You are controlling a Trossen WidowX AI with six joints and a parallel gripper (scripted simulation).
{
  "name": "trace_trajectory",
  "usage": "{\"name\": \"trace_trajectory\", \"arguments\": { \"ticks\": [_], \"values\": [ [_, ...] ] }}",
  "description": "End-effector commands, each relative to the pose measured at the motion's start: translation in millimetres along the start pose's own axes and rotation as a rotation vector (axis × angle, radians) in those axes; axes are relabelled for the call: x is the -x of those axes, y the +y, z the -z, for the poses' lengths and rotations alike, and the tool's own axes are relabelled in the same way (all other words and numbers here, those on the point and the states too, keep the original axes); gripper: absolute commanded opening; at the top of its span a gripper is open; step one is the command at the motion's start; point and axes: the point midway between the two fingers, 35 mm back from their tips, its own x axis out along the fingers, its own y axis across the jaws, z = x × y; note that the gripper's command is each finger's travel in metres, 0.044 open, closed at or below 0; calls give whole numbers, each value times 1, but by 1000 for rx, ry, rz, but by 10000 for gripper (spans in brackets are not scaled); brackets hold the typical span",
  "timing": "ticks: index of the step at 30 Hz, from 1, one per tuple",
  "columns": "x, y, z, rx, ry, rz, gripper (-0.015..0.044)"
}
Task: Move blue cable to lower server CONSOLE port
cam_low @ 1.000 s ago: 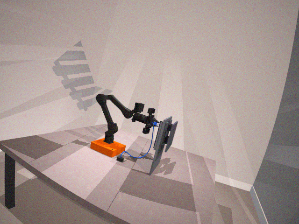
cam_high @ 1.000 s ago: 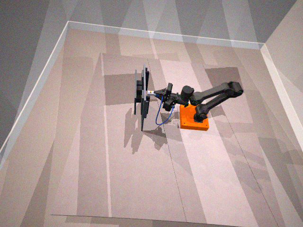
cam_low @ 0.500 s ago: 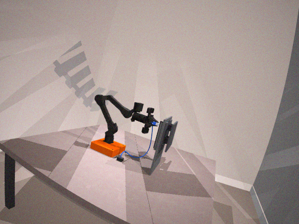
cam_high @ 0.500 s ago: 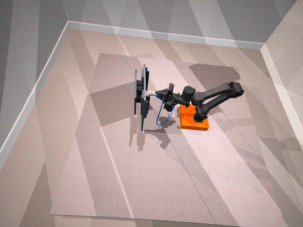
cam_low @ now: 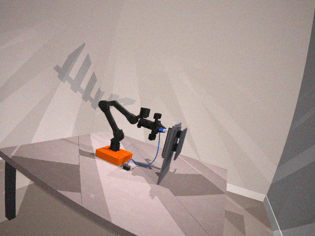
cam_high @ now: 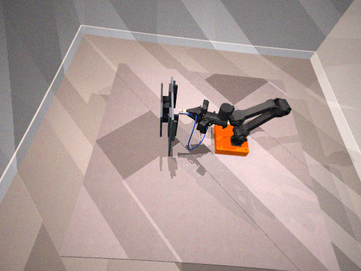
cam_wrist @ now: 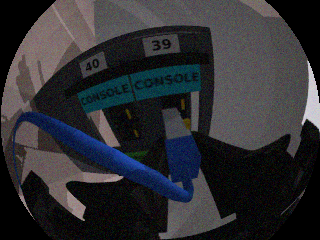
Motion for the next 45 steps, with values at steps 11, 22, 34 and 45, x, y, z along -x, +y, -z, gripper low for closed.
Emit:
{"name": "trace_trajectory", "arguments": {
  "ticks": [11, 22, 34, 45],
  "values": [
    [-7, 37, -3, -3, 3, 8, 0],
    [-5, 77, -2, -3, 3, 7, 0],
    [-3, 89, 0, -2, -5, 7, 0],
    [-9, 86, 3, -2, -47, 9, 0]
  ]
}}
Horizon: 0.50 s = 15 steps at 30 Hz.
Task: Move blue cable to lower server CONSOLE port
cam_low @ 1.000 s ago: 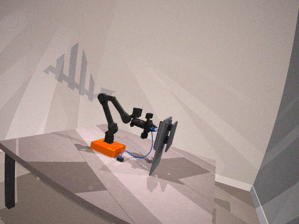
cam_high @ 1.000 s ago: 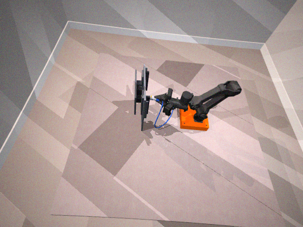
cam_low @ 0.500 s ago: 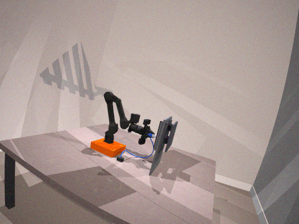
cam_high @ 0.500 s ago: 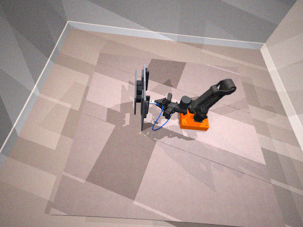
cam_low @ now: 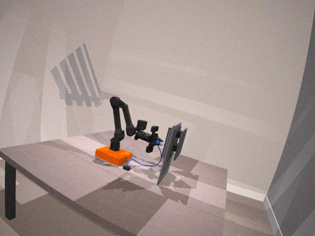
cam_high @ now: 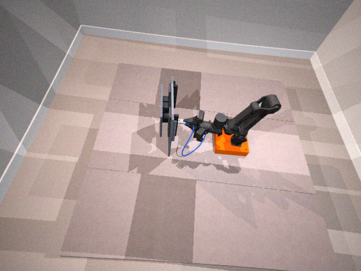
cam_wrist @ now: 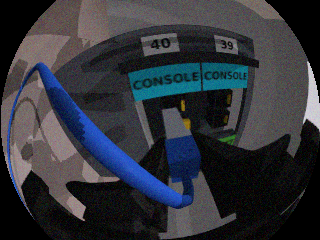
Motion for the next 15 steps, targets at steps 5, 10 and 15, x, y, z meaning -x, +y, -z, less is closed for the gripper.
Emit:
{"name": "trace_trajectory", "arguments": {
  "ticks": [5, 10, 15],
  "values": [
    [-5, -3, 1, -2, -37, 11, 0],
    [-7, -3, 2, -2, -47, 14, 0],
    [-9, -4, 3, -2, -48, 15, 0]
  ]
}}
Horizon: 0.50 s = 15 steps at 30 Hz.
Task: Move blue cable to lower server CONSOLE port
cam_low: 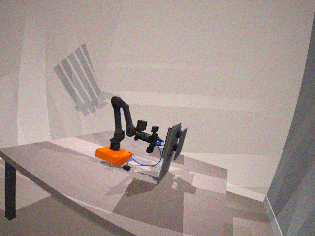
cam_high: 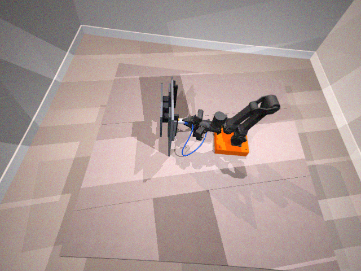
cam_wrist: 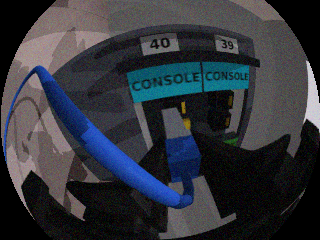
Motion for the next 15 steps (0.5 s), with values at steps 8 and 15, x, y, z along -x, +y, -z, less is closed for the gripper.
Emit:
{"name": "trace_trajectory", "arguments": {
  "ticks": [8, 15],
  "values": [
    [-6, -3, 0, -1, -5, 11, 0],
    [-8, -4, 1, -1, -5, 12, 0]
  ]
}}
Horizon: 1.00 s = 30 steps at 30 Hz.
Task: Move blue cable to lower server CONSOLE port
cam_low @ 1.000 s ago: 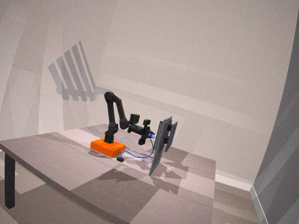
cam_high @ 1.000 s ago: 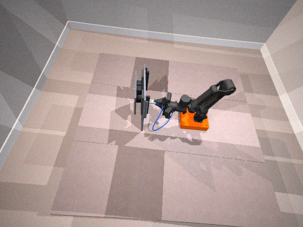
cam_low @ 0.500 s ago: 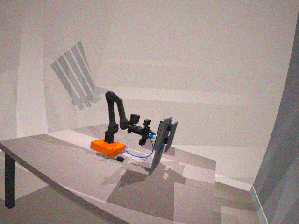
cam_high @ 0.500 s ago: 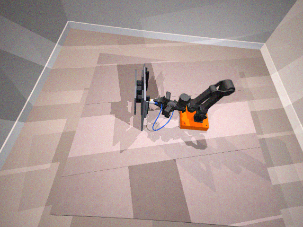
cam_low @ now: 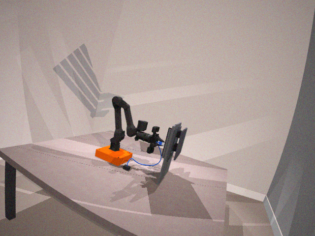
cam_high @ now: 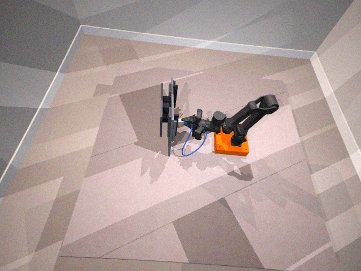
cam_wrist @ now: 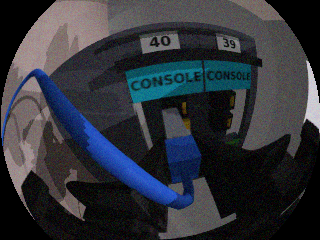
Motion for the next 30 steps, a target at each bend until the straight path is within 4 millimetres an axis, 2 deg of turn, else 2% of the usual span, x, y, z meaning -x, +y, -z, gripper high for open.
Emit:
{"name": "trace_trajectory", "arguments": {
  "ticks": [1, 30],
  "values": [
    [-3, -4, 0, -1, -3, 12, 0],
    [-13, -5, 2, -1, -3, 15, 0]
  ]
}}
